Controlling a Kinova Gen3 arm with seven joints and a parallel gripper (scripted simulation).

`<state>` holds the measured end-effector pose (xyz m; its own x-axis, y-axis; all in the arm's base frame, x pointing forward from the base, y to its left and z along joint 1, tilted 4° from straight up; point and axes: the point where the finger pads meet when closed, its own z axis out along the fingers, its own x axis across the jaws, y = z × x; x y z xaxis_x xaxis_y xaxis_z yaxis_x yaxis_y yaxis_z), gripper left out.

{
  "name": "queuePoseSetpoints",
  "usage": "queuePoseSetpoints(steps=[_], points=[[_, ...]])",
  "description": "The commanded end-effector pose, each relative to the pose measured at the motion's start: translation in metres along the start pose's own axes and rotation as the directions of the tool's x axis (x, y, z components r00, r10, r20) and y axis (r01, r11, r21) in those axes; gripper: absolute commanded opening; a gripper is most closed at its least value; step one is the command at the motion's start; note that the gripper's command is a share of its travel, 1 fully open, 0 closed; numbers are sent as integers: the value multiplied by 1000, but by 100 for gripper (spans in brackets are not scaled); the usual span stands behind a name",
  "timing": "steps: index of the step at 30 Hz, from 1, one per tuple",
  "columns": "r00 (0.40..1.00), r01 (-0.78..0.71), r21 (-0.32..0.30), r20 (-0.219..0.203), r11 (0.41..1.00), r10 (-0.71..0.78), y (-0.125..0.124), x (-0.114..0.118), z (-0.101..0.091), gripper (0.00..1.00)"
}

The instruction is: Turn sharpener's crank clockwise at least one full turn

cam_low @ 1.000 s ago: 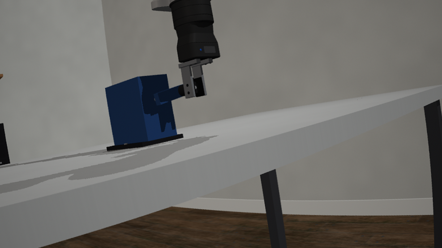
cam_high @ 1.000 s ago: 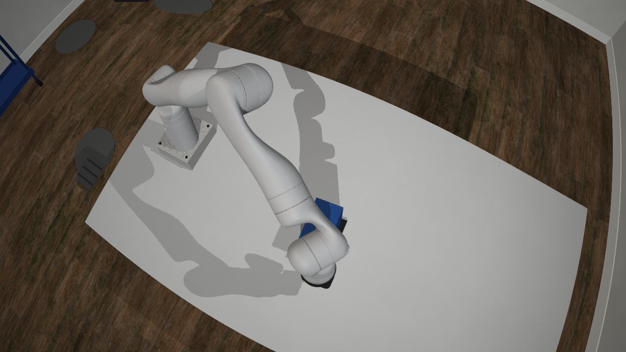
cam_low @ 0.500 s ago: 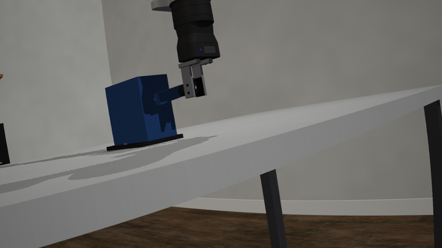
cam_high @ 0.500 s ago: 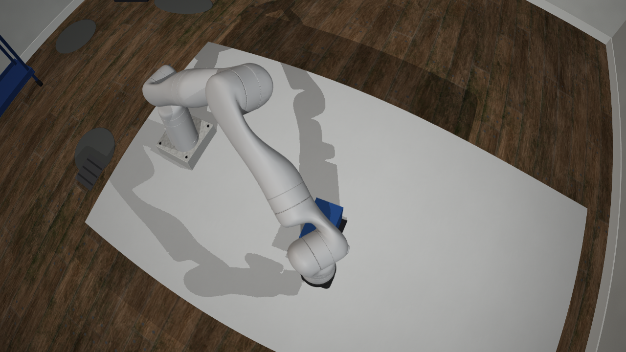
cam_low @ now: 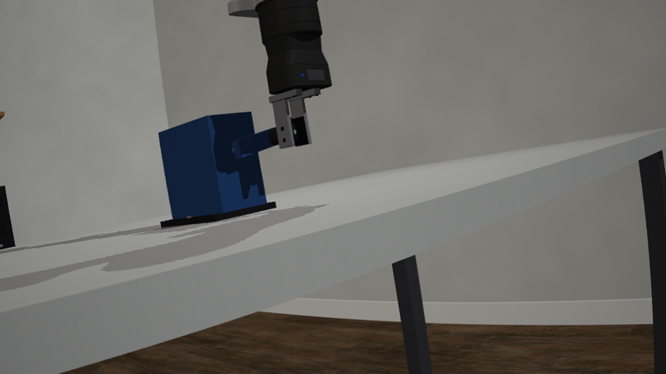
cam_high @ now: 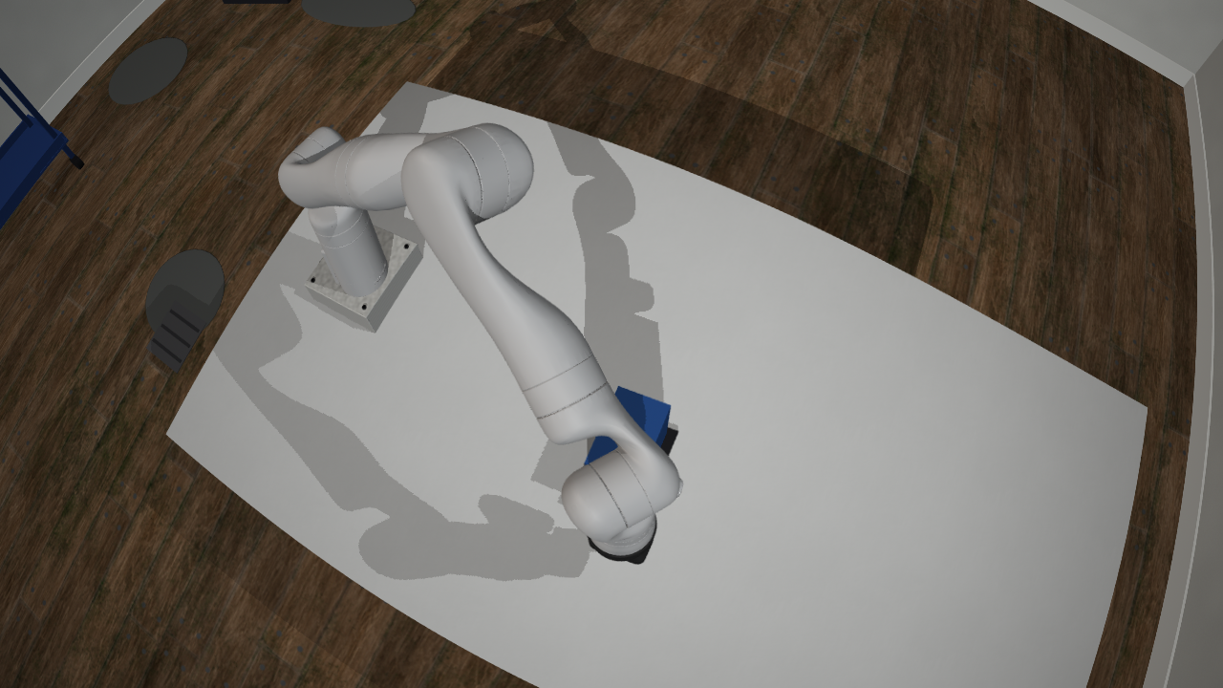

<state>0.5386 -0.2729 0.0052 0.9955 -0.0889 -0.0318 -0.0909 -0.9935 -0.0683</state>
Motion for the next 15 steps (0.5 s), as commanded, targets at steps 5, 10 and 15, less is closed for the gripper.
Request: queuePoseSetpoints(steps=[5,10,15], points=[[1000,0,-1,-2,1000,0,0,1,3,0],[1000,0,-1,-2,1000,0,0,1,7,0],[1000,0,-1,-2,1000,0,0,0,16,0]])
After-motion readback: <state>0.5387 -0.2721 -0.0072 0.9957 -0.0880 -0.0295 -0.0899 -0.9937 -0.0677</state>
